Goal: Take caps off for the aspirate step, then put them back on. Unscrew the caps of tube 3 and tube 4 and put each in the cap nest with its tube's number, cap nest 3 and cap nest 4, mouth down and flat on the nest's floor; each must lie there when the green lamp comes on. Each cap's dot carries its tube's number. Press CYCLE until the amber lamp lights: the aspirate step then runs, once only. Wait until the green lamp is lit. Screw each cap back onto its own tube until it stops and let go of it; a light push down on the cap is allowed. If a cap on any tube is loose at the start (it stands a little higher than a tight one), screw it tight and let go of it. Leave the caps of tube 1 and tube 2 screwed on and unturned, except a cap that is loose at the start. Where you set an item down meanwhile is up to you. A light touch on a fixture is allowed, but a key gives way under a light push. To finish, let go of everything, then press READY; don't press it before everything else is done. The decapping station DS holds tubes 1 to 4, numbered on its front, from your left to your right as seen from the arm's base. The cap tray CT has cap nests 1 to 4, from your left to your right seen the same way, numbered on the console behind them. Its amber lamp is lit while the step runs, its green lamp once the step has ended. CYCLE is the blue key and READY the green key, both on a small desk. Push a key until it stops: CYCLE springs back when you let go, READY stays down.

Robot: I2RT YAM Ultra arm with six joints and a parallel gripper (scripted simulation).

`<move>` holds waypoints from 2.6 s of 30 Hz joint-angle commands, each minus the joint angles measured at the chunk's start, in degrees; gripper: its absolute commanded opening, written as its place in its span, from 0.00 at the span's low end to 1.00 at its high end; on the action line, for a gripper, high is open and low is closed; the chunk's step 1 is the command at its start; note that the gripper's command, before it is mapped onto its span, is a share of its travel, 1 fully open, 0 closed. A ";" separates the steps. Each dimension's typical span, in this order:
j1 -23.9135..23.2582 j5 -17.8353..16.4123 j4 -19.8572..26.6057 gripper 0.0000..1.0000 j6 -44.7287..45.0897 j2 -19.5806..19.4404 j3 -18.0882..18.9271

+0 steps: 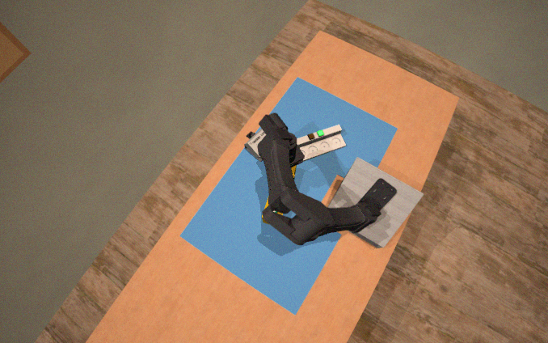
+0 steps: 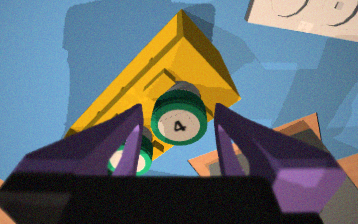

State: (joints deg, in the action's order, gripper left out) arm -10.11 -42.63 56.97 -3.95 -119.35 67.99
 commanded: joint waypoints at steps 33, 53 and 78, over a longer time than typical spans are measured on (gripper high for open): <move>-0.99 0.00 -0.12 0.00 23.22 0.38 -0.05; -0.88 -0.03 -0.38 0.00 -11.31 0.36 -0.18; -0.90 -0.03 -0.31 0.49 -15.78 0.38 -0.15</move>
State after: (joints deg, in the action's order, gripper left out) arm -10.11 -42.65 56.64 -20.95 -119.35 67.66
